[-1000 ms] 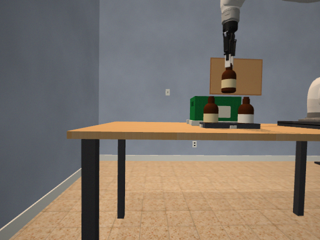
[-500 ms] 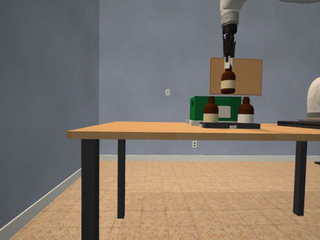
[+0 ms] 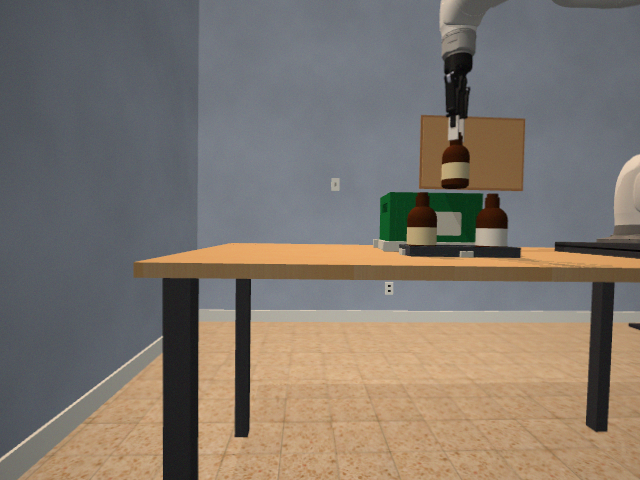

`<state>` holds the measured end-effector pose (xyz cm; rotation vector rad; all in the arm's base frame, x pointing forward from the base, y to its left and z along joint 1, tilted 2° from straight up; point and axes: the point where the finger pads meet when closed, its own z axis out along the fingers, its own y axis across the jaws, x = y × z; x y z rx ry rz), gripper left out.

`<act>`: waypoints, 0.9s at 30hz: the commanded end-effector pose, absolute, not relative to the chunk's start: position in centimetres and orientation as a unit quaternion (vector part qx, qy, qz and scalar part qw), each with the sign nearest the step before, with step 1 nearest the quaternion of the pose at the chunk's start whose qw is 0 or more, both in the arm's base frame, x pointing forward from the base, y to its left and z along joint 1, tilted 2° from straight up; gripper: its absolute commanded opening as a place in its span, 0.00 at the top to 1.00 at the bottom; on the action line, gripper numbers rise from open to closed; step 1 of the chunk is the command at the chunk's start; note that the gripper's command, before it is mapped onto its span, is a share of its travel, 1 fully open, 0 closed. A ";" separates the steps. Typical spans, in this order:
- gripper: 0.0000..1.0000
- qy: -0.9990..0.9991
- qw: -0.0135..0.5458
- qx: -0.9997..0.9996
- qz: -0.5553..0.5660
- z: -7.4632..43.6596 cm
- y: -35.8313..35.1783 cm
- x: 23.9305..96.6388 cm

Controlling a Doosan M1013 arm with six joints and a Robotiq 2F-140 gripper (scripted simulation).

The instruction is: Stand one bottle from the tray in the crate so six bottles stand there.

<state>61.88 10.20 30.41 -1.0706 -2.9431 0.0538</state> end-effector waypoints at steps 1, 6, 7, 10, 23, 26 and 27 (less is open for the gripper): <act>1.00 -0.940 0.005 -0.342 0.017 30.4 9.5 61.7; 1.00 -0.940 0.005 -0.342 0.017 30.5 8.3 61.4; 1.00 -0.940 0.005 -0.342 0.017 30.5 8.1 61.4; 1.00 -0.940 0.005 -0.342 0.017 30.5 7.8 61.3; 1.00 -0.940 0.005 -0.342 0.017 30.6 4.7 60.6; 1.00 -0.940 0.005 -0.342 0.017 30.6 4.3 60.5; 1.00 -0.940 0.005 -0.342 0.017 30.6 4.3 60.5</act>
